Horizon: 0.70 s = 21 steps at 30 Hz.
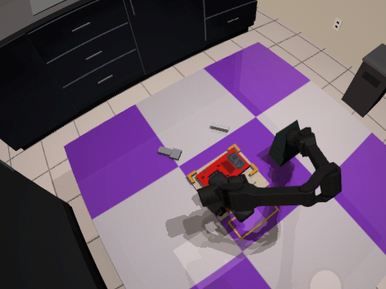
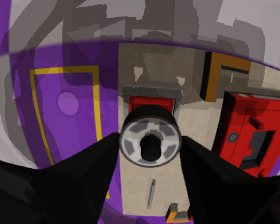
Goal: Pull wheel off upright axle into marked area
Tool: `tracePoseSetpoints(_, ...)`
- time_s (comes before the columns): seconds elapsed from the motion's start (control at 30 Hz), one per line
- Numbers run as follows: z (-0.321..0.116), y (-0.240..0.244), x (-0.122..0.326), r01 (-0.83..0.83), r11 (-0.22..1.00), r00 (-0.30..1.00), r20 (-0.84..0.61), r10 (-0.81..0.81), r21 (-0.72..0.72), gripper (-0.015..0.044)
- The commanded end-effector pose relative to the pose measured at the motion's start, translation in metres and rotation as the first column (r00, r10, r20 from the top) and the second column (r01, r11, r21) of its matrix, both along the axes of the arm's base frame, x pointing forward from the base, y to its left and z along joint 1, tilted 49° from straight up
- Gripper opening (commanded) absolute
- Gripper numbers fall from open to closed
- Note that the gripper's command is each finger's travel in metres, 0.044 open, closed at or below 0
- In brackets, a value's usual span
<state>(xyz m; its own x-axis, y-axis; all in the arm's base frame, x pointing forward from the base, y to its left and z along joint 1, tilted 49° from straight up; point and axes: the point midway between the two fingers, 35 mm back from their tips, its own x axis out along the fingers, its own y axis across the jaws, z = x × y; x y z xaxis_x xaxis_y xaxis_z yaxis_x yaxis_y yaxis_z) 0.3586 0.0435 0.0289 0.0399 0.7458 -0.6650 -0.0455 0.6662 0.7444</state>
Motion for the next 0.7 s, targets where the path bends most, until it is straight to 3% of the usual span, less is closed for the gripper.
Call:
tracePoseSetpoints(0.0, 0.0085, -0.014, -0.0011, 0.033, 0.999, 0.999, -0.002, -0.033, 0.0, 0.0)
tracePoseSetpoints(0.67, 0.0129, -0.019, -0.0016, 0.035, 0.999, 0.999, -0.001, -0.035, 0.0, 0.0)
